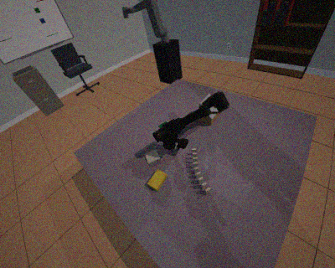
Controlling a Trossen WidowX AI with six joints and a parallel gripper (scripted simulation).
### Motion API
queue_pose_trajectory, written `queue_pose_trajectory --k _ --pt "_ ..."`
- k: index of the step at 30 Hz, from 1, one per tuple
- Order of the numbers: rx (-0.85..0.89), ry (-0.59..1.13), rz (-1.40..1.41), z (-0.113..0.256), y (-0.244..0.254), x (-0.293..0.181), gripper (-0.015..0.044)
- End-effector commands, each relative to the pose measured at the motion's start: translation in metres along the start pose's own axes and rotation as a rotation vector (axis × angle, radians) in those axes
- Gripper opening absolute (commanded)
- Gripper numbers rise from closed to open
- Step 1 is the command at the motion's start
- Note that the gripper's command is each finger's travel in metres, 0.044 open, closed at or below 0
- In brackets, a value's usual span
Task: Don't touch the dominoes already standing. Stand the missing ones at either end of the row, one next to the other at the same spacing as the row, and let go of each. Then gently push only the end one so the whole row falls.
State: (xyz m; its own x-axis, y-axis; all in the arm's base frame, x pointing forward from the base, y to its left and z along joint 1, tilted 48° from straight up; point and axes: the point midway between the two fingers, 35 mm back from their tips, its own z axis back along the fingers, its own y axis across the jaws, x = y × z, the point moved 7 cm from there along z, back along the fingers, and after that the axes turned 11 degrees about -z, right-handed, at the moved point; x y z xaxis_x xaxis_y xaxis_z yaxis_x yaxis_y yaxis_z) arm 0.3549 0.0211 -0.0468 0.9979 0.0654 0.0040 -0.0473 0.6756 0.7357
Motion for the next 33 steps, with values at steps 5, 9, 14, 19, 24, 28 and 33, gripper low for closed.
queue_pose_trajectory --k 5,9,14,19,24,28,33 --pt "0.002 -0.002 -0.002 0.0 0.0 0.0 0.0107" --pt "0.002 -0.002 -0.002 0.0 0.0 0.0 0.0107" --pt "0.001 -0.003 -0.002 0.002 0.0 0.0 0.0107" --pt "-0.002 -0.003 -0.001 0.055 -0.004 0.0 0.0107" --pt "-0.005 -0.003 -0.002 0.118 -0.008 -0.001 0.0107" --pt "-0.008 -0.002 -0.012 0.159 -0.011 -0.001 0.0107" --pt "-0.008 -0.002 -0.027 0.161 -0.011 0.0 0.0107"
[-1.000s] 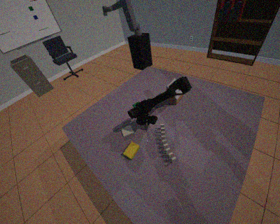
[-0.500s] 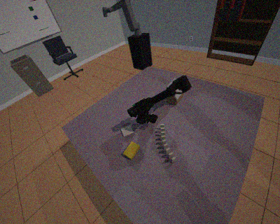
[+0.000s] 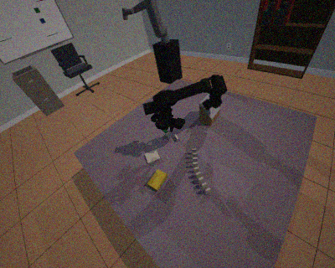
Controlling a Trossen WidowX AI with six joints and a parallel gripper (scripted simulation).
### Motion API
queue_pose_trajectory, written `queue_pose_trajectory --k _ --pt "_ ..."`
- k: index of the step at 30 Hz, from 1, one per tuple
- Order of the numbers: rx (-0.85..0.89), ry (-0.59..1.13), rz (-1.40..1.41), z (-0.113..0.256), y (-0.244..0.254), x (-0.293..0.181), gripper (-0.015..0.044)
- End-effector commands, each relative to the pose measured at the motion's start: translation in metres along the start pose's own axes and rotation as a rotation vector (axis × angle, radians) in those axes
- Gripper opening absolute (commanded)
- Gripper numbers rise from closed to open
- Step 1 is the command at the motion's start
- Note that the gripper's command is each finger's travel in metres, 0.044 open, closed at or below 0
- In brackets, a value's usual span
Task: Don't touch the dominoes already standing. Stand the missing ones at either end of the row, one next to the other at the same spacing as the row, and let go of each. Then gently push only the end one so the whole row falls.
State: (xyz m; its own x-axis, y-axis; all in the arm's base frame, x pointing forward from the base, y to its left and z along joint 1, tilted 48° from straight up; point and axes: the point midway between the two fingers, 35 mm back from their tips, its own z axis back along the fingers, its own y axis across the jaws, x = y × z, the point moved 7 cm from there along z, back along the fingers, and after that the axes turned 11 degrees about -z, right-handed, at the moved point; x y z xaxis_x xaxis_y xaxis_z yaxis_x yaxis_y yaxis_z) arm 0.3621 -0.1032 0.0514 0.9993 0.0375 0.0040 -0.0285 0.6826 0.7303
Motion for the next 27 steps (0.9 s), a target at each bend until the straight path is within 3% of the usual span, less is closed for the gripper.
queue_pose_trajectory --k 1,10,27 --pt "-0.001 0.018 -0.04 0.003 0.001 0.004 0.0107" --pt "-0.005 0.015 -0.557 0.003 -0.002 0.06 0.0107" --pt "-0.09 -0.039 -0.548 -0.017 -0.014 0.064 0.0107"
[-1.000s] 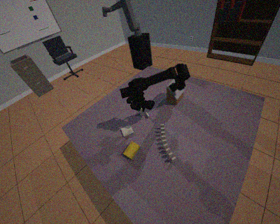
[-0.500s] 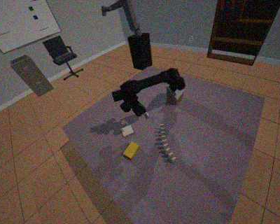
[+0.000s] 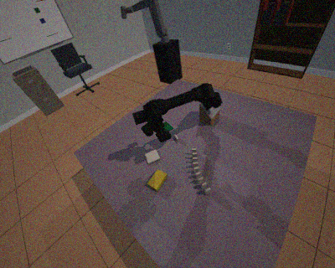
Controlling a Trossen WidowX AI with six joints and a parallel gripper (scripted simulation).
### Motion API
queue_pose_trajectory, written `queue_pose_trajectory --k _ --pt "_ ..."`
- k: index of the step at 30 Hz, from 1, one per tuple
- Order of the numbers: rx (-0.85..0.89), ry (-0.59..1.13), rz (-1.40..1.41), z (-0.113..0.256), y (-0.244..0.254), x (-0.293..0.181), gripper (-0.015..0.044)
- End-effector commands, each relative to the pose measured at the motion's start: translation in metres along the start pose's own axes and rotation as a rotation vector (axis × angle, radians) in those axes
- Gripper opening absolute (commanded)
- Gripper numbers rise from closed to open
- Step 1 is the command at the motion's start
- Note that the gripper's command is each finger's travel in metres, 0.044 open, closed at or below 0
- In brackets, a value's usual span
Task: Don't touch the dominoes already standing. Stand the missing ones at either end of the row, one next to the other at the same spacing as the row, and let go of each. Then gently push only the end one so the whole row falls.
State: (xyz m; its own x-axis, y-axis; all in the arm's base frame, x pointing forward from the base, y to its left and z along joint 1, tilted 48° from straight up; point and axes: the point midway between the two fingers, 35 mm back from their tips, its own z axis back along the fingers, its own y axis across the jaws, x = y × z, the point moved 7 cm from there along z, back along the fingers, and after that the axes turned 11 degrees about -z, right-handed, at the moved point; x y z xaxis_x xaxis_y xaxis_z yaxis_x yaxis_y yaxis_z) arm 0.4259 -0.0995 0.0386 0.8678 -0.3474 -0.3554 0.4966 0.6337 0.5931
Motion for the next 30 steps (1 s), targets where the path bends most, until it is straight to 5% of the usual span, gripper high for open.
queue_pose_trajectory --k 1,30 --pt "-0.038 -0.039 0.003 -0.011 -0.005 0.004 0.0107" --pt "-0.195 -0.406 0.045 -0.073 -0.023 0.017 0.0107"
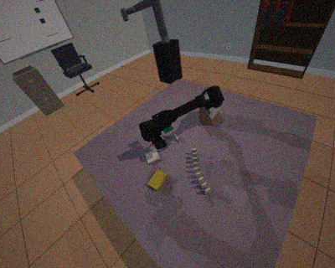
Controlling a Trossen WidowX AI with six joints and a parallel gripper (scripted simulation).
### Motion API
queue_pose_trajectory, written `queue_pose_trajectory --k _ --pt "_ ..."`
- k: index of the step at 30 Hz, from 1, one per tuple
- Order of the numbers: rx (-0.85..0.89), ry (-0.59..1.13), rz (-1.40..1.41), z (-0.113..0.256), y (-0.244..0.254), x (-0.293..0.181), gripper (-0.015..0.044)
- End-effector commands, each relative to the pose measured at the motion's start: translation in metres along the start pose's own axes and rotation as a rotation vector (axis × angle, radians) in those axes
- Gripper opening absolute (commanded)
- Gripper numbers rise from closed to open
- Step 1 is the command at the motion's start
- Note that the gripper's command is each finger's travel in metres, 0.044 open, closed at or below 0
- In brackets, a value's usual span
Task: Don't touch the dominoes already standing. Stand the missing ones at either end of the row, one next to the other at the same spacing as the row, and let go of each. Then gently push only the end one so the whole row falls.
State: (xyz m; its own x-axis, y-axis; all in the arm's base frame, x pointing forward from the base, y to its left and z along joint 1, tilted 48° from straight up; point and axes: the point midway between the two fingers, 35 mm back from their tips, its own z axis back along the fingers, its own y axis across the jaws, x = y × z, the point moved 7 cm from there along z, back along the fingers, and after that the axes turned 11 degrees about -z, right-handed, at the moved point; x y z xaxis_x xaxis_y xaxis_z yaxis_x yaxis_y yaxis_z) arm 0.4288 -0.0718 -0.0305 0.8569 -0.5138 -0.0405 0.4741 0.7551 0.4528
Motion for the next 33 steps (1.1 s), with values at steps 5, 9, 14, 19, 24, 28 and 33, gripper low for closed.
queue_pose_trajectory --k 5,9,14,19,24,28,33 --pt "-0.025 -0.122 -0.005 -0.011 0.0 -0.005 0.0107" --pt "-0.029 -0.18 -0.01 -0.016 0.0 -0.008 0.0107" --pt "-0.03 -0.255 -0.018 -0.02 0.0 -0.013 0.0107" --pt "-0.024 -0.33 -0.029 -0.023 0.001 -0.019 0.0107" --pt "-0.013 -0.406 -0.042 -0.025 0.002 -0.026 0.0107" --pt "0.001 -0.466 -0.054 -0.025 0.003 -0.032 0.0107" --pt "0.023 -0.541 -0.072 -0.024 0.004 -0.04 0.0107"
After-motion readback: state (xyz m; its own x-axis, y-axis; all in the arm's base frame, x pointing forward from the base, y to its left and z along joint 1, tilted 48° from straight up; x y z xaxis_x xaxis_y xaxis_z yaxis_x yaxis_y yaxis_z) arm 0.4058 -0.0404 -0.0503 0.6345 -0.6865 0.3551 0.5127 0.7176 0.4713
